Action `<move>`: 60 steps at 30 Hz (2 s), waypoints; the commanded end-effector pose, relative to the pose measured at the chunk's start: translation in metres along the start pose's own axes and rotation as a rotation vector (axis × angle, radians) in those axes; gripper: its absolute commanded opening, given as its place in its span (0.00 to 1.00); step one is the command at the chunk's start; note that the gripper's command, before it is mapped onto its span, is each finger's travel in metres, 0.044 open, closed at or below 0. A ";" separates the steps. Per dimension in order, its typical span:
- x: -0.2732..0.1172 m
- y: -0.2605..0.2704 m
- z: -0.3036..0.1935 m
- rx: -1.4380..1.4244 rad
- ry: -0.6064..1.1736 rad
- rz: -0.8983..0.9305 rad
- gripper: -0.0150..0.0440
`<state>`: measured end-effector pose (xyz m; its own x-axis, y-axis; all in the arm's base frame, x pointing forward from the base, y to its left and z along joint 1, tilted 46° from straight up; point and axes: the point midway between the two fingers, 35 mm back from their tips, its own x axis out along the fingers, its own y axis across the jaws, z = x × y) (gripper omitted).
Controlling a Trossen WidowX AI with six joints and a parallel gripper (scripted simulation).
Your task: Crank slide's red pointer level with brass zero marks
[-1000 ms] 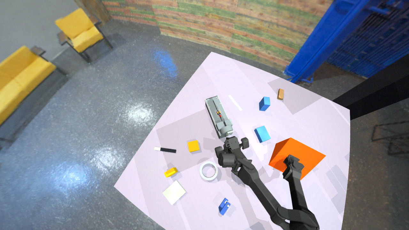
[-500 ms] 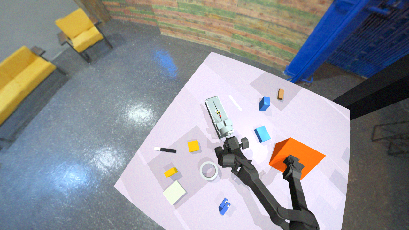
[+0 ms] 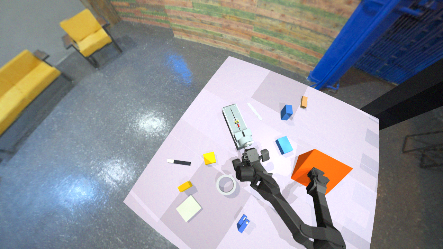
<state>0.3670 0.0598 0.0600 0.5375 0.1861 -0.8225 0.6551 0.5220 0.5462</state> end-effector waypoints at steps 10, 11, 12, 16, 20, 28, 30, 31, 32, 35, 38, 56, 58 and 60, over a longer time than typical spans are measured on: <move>-0.003 0.009 0.003 -0.001 -0.006 0.022 0.25; -0.003 0.010 0.003 -0.001 -0.006 0.022 0.25; -0.003 0.010 0.003 -0.001 -0.006 0.022 0.25; -0.004 0.010 0.003 -0.001 -0.006 0.022 0.25; -0.004 0.010 0.003 -0.001 -0.006 0.022 0.25; -0.004 0.011 0.003 -0.001 -0.006 0.022 0.25; -0.004 0.011 0.003 -0.001 -0.006 0.022 0.25; -0.005 0.011 0.003 -0.001 -0.006 0.022 0.25; -0.005 0.011 0.003 -0.001 -0.006 0.022 0.25; -0.005 0.011 0.004 -0.001 -0.006 0.022 0.25; -0.005 0.012 0.004 -0.001 -0.006 0.022 0.25; -0.006 0.013 0.005 -0.001 -0.006 0.022 0.25; -0.007 0.013 0.005 -0.001 -0.006 0.022 0.25; -0.007 0.013 0.005 -0.001 -0.006 0.022 0.25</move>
<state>0.3701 0.0609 0.0656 0.5372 0.1879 -0.8223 0.6540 0.5229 0.5467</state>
